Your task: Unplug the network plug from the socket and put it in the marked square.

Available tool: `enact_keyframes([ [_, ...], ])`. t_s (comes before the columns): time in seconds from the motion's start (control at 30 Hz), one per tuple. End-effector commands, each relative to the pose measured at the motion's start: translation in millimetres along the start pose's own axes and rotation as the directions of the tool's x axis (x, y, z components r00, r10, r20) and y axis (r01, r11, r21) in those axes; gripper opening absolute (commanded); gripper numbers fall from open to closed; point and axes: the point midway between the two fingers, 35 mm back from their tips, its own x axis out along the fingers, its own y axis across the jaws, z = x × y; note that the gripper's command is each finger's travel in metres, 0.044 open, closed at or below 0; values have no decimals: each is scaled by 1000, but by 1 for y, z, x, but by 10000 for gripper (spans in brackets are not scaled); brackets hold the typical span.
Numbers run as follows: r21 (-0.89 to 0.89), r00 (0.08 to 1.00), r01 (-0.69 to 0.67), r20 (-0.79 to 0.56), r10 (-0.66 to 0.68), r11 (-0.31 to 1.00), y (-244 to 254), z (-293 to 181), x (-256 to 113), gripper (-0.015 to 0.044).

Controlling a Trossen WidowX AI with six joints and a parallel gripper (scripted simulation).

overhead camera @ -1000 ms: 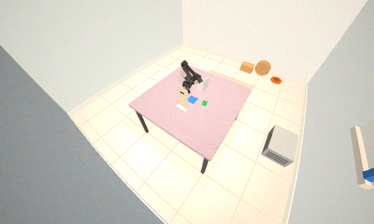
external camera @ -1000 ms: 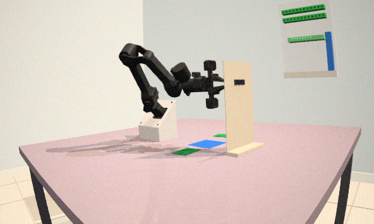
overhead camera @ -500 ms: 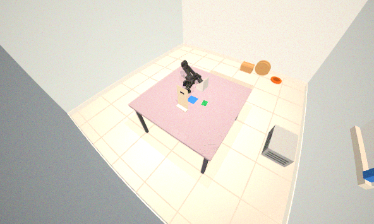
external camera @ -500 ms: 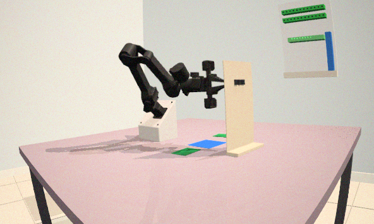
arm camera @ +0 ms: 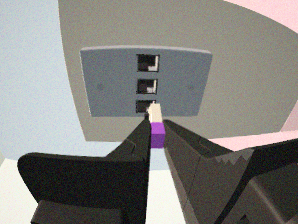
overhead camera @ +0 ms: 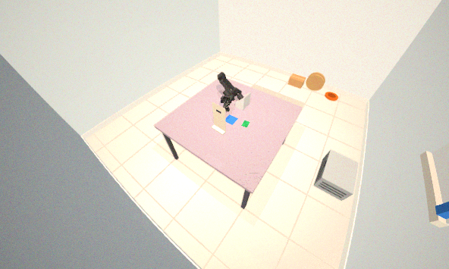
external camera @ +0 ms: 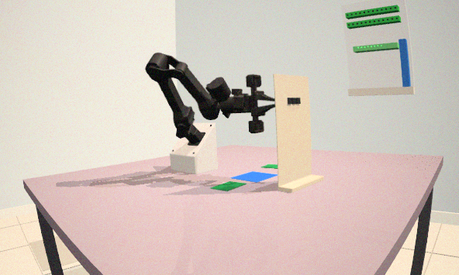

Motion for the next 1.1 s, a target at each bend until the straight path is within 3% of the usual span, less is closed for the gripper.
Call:
enact_keyframes([
  [0.0, 4, 1000, 3, 3, -3, 1000, -1, -1, -3, 0],
  [1.07, -1, 1000, 1, -1, -1, 1000, 1, -8, -20, 0],
])
